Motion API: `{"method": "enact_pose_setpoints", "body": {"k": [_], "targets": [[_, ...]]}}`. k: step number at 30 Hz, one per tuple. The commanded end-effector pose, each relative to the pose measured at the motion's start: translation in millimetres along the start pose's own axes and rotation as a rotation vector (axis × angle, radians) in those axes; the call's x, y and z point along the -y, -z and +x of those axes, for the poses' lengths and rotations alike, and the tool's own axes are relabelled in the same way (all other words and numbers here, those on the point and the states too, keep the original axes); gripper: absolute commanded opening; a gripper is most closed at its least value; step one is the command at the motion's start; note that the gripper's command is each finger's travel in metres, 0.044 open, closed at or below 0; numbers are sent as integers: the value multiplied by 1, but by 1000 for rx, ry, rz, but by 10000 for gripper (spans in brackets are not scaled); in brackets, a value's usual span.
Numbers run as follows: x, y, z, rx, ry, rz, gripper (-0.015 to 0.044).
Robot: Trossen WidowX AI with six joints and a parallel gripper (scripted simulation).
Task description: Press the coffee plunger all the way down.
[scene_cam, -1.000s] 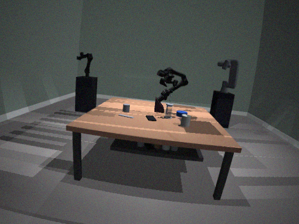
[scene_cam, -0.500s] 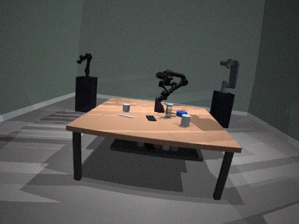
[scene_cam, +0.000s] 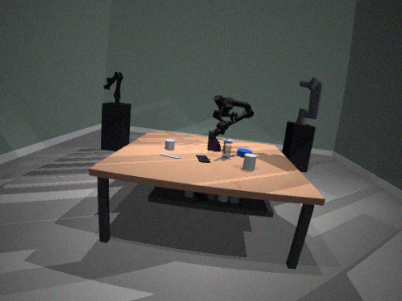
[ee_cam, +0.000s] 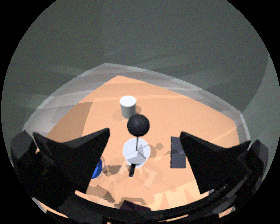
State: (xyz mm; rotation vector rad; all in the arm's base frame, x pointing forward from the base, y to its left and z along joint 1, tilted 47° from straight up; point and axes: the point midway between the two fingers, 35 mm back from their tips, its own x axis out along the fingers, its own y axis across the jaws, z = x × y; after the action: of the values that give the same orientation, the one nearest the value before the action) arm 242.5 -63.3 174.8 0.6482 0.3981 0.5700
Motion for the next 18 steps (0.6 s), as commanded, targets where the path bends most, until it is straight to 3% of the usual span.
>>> {"method": "enact_pose_setpoints", "body": {"k": [1, 18], "targets": [[-1, -1, 6, -17, 10, -10, 440], [-5, -7, 14, 21, 0, 9, 440]]}}
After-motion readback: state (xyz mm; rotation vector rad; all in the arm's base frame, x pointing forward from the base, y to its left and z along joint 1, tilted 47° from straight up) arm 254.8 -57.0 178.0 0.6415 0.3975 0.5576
